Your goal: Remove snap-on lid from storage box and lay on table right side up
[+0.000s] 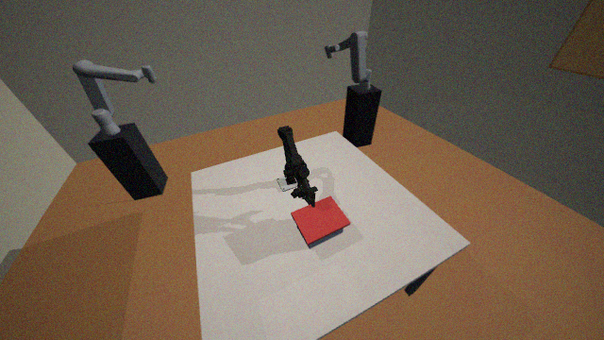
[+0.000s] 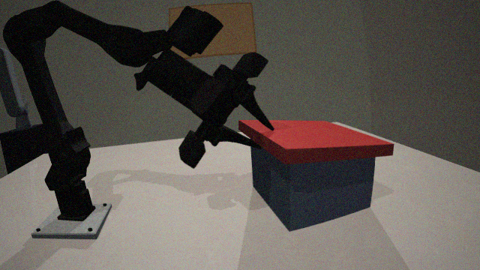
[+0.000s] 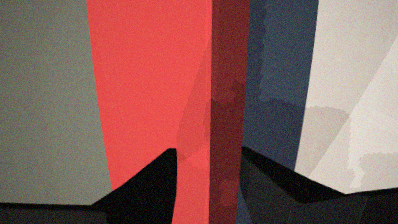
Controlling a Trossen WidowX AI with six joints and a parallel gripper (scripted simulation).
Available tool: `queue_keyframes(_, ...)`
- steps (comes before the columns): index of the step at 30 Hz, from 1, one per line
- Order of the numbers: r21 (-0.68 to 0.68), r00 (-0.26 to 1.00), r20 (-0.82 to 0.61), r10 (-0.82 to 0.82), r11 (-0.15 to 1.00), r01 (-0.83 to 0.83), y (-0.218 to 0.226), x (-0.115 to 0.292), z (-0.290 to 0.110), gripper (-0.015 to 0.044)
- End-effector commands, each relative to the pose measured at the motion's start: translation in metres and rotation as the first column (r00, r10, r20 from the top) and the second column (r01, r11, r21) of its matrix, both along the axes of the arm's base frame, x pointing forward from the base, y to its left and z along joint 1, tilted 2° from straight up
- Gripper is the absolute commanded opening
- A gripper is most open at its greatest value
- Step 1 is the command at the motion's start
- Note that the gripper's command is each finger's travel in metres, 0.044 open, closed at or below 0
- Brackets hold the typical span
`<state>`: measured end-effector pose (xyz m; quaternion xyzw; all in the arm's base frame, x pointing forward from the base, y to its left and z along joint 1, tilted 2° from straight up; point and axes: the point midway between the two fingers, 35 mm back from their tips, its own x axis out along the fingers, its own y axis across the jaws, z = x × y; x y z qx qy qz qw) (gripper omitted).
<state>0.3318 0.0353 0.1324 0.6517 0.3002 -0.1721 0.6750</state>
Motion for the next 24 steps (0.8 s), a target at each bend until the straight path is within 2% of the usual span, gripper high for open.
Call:
queue_keyframes(1, 0.000, 1.000, -0.001, -0.002, 1.000, 0.002, -0.0001, 0.0005, -0.0003, 0.0000)
queue_keyframes(24, 0.000, 1.000, -0.002, -0.002, 1.000, 0.002, 0.0005, 0.0018, 0.0009, 0.0000)
